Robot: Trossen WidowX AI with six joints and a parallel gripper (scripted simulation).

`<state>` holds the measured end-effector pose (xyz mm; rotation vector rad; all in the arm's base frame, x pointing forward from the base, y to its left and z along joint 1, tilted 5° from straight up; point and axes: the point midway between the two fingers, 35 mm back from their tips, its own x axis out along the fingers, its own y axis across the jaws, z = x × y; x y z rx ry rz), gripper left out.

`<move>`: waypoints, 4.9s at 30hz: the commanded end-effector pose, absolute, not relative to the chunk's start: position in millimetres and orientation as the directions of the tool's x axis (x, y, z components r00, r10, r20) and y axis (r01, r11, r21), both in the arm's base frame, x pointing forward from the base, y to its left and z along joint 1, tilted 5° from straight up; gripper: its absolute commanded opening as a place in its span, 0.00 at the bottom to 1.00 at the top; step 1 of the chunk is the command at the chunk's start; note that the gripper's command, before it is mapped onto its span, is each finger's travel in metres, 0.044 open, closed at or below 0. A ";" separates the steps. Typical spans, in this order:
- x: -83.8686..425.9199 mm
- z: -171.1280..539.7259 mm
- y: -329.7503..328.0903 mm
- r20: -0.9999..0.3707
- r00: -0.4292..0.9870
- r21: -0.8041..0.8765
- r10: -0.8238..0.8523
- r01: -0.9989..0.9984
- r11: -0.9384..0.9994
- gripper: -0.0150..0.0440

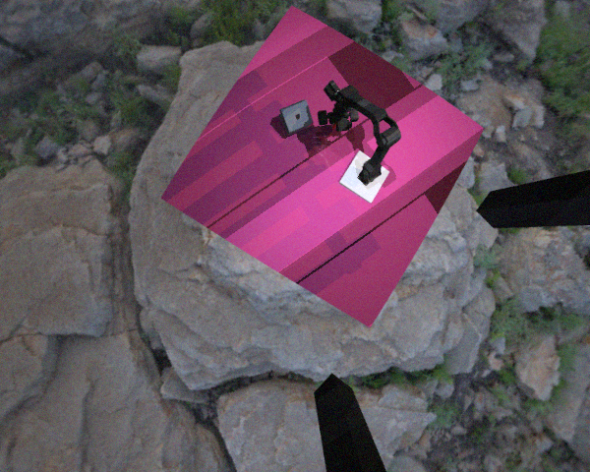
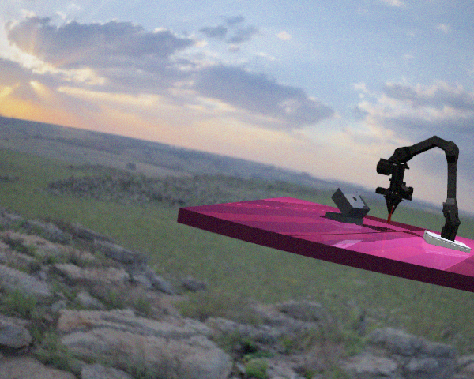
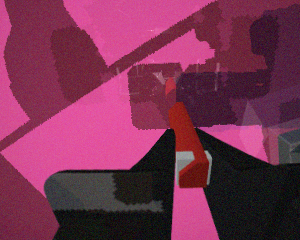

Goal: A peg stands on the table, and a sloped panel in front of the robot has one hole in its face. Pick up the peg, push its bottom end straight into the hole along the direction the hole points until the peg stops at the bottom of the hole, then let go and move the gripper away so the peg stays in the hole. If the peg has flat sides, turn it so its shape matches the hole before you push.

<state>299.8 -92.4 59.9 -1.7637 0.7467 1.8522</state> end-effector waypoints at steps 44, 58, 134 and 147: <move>329.7 128.1 -63.9 -0.990 0.055 0.073 -0.132 -0.602 -0.795 0.25; 341.7 135.5 -47.5 -0.978 0.115 0.077 -0.172 -0.571 -0.817 0.25; 393.8 160.2 41.3 -0.866 0.436 0.037 -0.246 -0.434 -0.900 0.25; 406.6 140.2 39.6 -0.857 0.454 0.032 -0.245 -0.426 -0.904 0.25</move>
